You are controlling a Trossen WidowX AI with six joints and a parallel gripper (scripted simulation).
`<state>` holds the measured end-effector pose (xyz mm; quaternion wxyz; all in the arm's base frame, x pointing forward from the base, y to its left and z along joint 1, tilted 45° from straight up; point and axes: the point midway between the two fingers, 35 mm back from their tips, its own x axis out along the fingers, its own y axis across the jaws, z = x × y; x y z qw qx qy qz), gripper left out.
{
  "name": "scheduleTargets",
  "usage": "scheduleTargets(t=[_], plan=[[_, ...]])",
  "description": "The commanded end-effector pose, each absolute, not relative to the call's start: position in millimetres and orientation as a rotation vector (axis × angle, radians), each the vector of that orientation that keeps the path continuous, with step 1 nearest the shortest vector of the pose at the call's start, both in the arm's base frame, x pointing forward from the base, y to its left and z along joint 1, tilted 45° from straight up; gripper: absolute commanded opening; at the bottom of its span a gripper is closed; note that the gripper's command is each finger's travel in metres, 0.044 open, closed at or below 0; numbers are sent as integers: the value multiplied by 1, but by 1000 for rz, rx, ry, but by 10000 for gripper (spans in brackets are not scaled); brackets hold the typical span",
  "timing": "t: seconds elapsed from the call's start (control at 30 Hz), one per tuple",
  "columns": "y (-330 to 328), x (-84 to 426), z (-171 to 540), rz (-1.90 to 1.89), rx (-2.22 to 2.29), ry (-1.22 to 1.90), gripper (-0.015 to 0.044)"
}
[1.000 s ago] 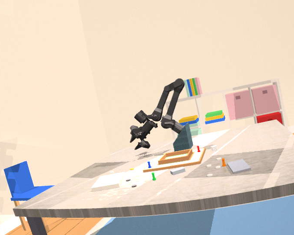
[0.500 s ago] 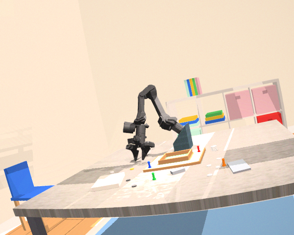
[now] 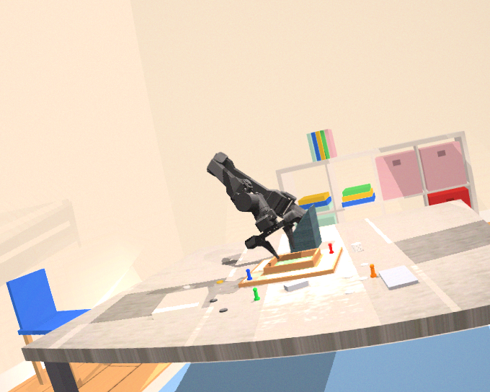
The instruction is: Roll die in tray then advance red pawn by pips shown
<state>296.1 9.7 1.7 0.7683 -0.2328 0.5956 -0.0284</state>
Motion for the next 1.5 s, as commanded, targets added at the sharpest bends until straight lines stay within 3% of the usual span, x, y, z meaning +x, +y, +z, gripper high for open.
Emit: scheduleTargets(t=[0.0,0.47,1.47], plan=[[63,278,-36,13,-621,1430,275],[163,170,-134,-1,-1192,1570,275],[132,174,-175,-6,-1208,1567,275]])
